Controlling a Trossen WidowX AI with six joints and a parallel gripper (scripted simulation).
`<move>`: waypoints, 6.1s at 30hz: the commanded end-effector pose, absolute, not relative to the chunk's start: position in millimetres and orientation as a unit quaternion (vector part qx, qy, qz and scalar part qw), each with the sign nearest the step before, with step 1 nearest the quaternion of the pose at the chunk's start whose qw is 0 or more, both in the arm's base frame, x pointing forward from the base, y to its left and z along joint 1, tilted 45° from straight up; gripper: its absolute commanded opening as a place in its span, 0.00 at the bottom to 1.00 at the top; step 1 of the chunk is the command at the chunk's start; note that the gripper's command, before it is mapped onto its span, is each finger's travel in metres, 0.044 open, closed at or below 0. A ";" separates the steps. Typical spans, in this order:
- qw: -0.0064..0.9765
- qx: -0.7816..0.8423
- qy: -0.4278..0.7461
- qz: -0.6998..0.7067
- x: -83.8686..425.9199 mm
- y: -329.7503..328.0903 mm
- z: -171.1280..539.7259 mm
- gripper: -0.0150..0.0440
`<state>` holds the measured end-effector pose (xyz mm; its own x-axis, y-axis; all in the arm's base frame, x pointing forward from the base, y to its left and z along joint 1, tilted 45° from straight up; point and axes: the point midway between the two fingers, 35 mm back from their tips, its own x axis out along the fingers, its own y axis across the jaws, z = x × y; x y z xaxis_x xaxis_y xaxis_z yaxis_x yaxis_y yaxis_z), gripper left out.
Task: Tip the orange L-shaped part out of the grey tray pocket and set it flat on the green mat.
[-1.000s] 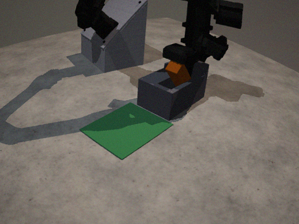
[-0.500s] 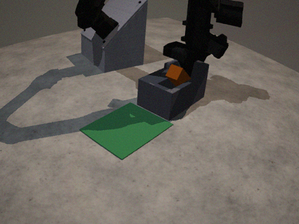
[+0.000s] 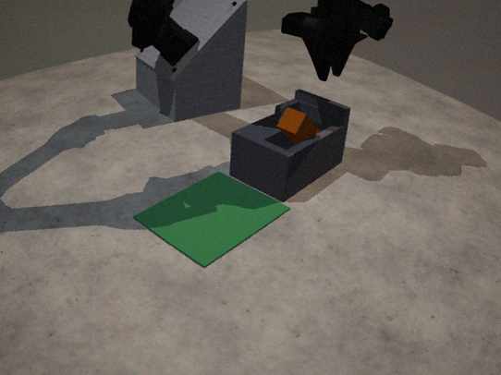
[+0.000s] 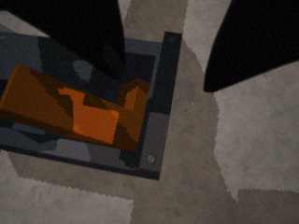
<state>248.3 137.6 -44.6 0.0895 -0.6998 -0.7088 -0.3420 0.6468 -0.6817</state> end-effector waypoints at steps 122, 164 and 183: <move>0.718 0.170 0.361 -0.571 290.1 48.3 -29.4 0.38; 0.718 0.165 0.363 -0.571 284.1 85.0 6.8 0.25; 0.718 0.165 0.363 -0.571 281.5 106.0 27.8 0.25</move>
